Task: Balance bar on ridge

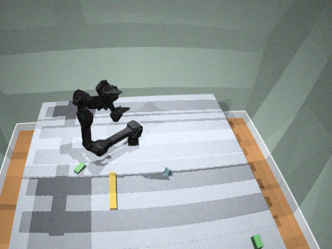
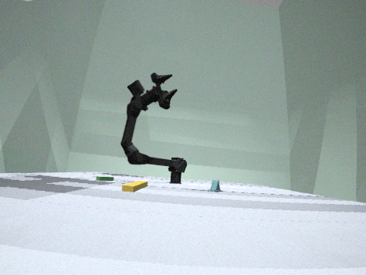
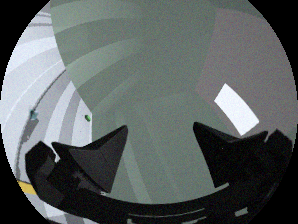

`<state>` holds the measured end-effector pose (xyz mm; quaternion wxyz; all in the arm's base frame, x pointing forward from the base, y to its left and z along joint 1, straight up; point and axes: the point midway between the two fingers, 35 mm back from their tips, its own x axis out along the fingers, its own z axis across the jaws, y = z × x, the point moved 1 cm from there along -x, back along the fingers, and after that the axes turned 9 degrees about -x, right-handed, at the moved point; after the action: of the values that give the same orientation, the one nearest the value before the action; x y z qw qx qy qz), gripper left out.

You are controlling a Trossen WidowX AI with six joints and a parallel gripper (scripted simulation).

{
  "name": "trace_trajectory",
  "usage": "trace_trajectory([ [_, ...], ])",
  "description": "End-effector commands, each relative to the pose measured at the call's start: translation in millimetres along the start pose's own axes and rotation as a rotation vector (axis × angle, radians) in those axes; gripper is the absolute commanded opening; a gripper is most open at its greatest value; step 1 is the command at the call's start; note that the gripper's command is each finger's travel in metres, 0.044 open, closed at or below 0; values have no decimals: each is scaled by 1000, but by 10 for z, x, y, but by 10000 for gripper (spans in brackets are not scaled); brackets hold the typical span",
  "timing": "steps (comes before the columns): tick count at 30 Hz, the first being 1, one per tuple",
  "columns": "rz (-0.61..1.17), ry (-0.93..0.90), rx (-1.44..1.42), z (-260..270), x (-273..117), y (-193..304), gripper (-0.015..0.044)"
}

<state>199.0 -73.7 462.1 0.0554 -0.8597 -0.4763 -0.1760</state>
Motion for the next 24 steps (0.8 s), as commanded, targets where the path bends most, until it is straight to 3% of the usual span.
trace_trajectory([
  [1,-2,2,-1,-5,2,-7,374],
  [4,-30,31,-8,-73,32,-107,315],
  [24,-9,-16,-102,-471,147,-939,315],
])
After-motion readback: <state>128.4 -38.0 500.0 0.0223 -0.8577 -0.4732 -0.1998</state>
